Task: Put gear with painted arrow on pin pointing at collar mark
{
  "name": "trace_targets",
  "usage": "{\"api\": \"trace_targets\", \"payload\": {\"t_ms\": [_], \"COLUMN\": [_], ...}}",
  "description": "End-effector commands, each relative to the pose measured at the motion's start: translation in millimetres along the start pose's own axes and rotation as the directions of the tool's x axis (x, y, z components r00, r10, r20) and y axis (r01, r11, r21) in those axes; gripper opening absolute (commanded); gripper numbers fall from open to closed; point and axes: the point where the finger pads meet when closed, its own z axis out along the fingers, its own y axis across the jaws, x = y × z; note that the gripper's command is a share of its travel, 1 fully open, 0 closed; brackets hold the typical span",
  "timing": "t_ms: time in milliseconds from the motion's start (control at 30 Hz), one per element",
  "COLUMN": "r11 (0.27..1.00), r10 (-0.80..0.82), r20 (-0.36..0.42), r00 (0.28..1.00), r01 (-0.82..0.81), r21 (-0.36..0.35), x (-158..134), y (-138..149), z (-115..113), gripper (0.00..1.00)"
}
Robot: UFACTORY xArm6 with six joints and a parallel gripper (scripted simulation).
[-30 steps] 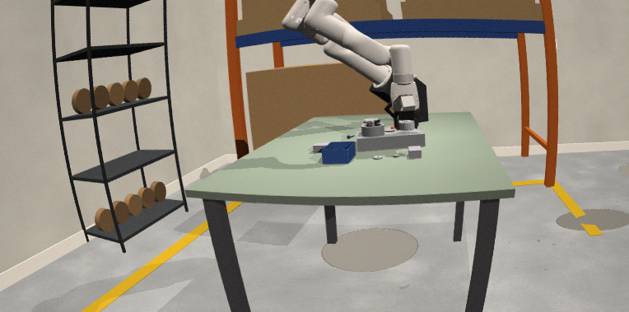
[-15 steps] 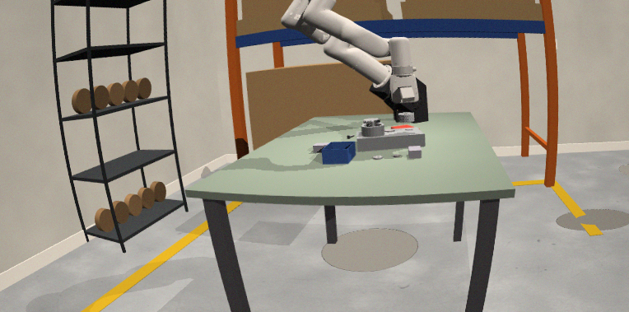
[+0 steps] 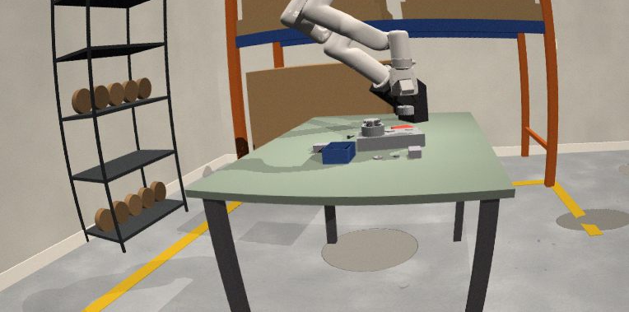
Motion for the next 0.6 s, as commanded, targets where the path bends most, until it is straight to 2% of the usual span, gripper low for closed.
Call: {"api": "trace_targets", "payload": {"t_ms": [0,567], "r11": [1.0,1.0], "r10": [0.001,0.001], "r20": [-0.002,-0.002], "r00": [1.0,1.0], "r01": [-0.001,-0.001], "r21": [0.002,0.002], "x": [1.1,1.1], "y": [-0.3,-0.3], "z": [-6.3,-9.0], "gripper": [0.0,0.0]}}
